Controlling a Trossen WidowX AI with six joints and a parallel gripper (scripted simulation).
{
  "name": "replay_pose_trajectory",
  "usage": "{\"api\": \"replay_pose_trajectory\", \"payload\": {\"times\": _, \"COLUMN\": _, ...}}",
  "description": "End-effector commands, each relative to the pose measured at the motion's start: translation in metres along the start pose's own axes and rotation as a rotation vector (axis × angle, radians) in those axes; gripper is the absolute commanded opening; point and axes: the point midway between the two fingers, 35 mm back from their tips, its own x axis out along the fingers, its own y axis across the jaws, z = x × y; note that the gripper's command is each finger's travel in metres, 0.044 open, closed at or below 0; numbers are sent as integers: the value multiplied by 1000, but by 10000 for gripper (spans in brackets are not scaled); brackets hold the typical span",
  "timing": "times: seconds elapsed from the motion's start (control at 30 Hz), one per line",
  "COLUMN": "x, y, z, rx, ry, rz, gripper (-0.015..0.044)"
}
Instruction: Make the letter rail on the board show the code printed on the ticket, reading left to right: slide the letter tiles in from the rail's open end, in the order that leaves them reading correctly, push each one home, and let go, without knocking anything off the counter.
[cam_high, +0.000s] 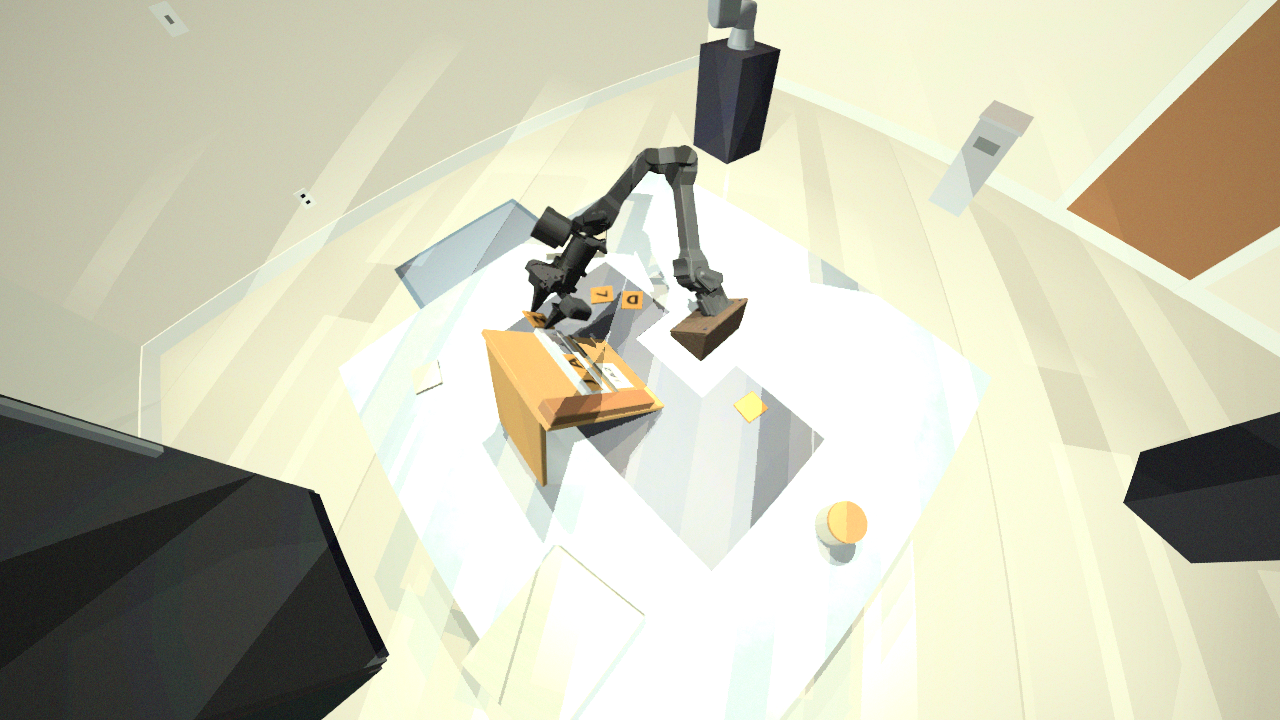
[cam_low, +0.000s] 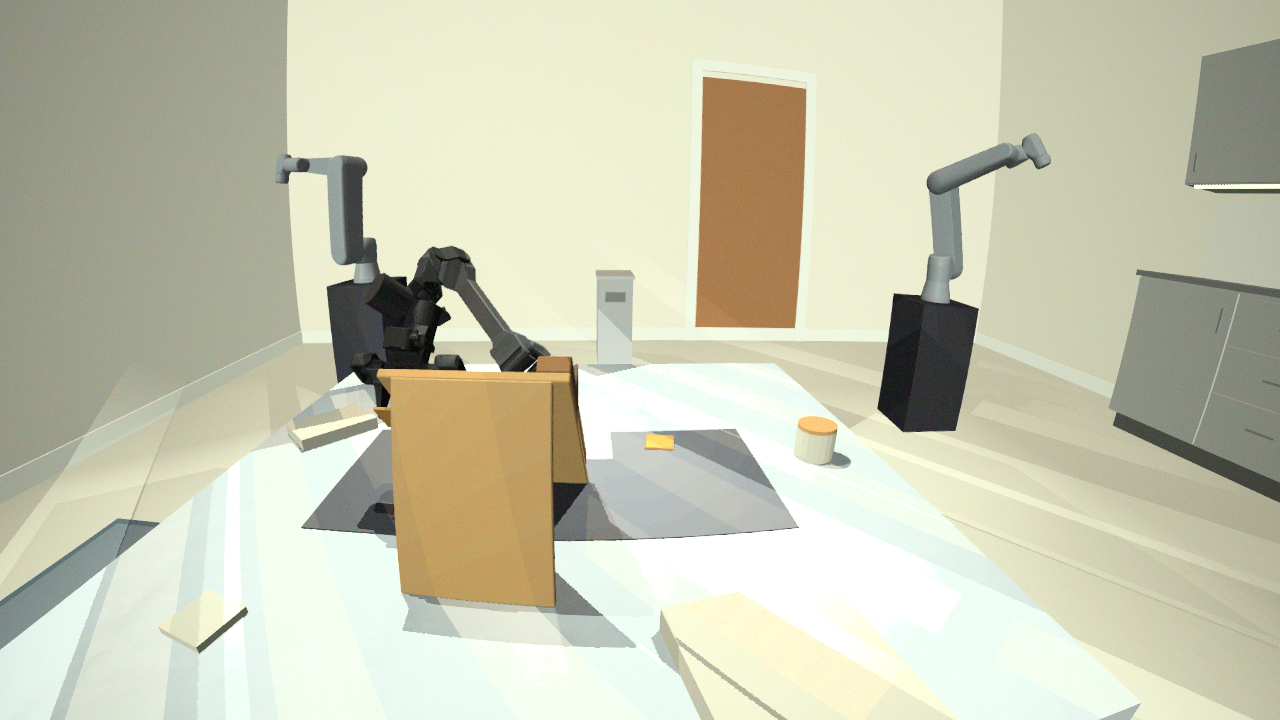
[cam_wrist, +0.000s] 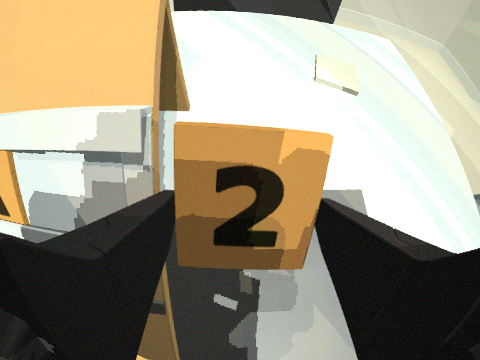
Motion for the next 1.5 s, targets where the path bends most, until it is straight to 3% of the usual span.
{"api": "replay_pose_trajectory", "payload": {"times": 0.0, "x": 1, "y": 2, "z": -1, "rx": 3, "ry": 3, "rz": -2, "gripper": 0}}
{"api": "replay_pose_trajectory", "payload": {"times": 1.47, "x": 1, "y": 25, "z": -1, "rx": 4, "ry": 4, "rz": -1, "gripper": 0}}
